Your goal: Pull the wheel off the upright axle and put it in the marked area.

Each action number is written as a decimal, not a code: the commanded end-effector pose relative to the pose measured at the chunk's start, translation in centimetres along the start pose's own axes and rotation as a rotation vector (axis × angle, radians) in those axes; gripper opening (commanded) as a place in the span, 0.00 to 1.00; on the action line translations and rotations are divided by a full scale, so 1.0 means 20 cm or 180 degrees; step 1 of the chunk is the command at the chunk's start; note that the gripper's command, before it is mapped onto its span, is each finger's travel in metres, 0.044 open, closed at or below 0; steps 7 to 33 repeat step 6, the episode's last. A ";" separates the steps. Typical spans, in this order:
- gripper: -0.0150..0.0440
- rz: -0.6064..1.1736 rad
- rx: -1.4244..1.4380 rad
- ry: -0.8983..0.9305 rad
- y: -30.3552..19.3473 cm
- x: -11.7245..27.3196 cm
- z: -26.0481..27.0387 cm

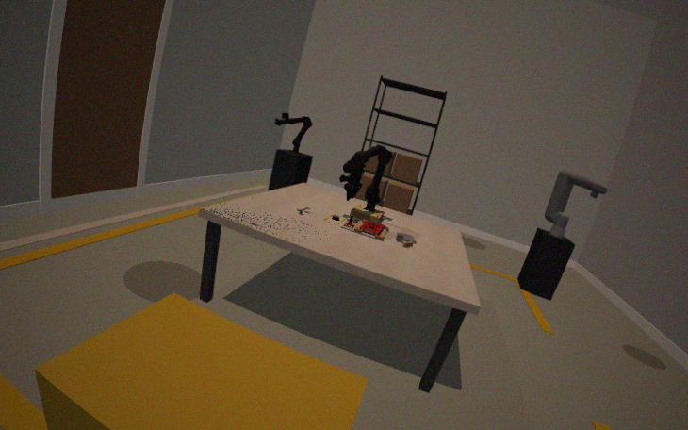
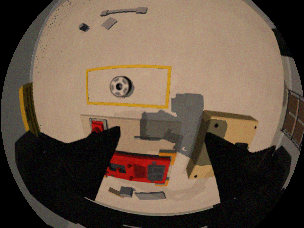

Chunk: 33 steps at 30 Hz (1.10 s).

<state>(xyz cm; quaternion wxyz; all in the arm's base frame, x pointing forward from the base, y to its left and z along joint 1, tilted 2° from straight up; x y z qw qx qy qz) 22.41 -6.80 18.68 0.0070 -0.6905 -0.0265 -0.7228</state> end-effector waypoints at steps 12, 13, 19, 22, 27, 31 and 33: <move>1.00 0.0017 0.0013 -0.0004 0.00 0.00 0.00; 1.00 0.0017 0.0013 -0.0004 0.00 0.00 0.00; 1.00 0.0017 0.0013 -0.0004 0.00 0.00 0.00; 1.00 0.0017 0.0013 -0.0004 0.00 0.00 0.00; 1.00 0.0017 0.0013 -0.0004 0.00 0.00 0.00; 1.00 0.0017 0.0013 -0.0004 0.00 0.00 0.00; 1.00 0.0017 0.0013 -0.0004 0.00 0.00 0.00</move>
Point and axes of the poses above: the point midway between the two fingers, 35 mm back from their tips, its own x axis back along the fingers, its own z axis across the jaws, y = z × x, the point moved 7 cm from there along x, back along the fingers, and after that the axes turned 4 degrees about -x, right-handed, at the moved point
